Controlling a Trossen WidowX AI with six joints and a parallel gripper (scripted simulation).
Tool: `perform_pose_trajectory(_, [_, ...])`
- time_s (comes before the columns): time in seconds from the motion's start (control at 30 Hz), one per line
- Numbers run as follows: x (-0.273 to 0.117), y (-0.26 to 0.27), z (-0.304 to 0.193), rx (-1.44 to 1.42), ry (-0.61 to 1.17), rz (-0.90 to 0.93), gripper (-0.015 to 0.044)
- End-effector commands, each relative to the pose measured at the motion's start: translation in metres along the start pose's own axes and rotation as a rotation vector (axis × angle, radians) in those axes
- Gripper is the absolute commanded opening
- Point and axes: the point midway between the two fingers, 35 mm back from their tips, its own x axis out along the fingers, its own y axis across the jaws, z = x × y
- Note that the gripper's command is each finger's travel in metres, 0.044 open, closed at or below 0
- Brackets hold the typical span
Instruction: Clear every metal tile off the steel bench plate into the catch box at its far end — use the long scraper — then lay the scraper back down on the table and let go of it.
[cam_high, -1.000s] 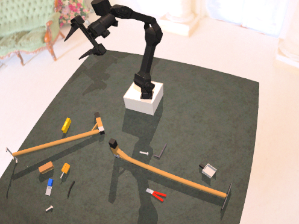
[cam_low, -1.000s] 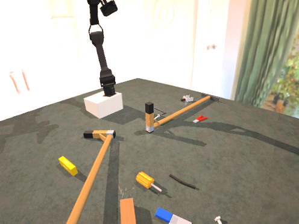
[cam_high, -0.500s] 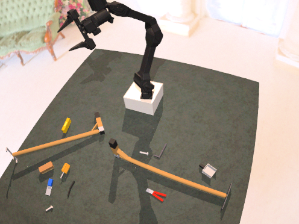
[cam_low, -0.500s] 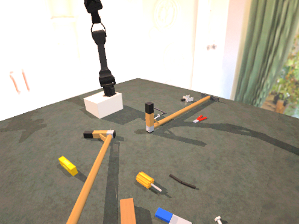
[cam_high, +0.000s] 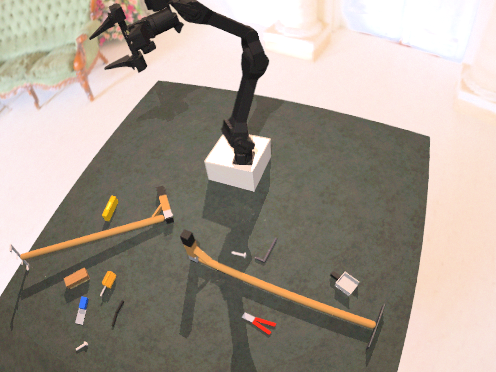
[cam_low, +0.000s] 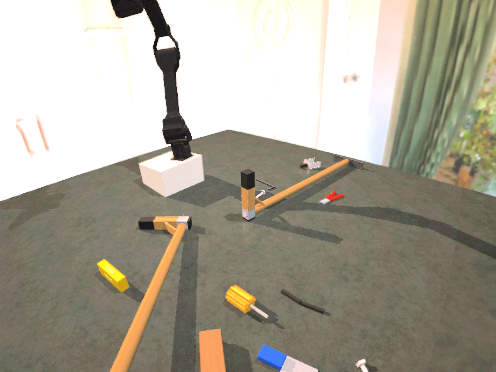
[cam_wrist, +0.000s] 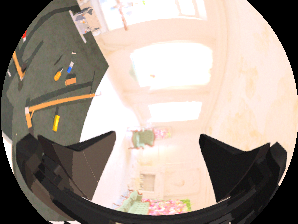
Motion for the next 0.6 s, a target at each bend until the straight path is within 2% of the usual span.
perform_pose_trajectory(0.0, [0.002, -0.008, -0.018, -0.048, 0.063, -0.015, 0.044])
perform_pose_trajectory(0.57, [-0.01, -0.032, -0.082, -0.222, 0.284, -0.043, 0.044])
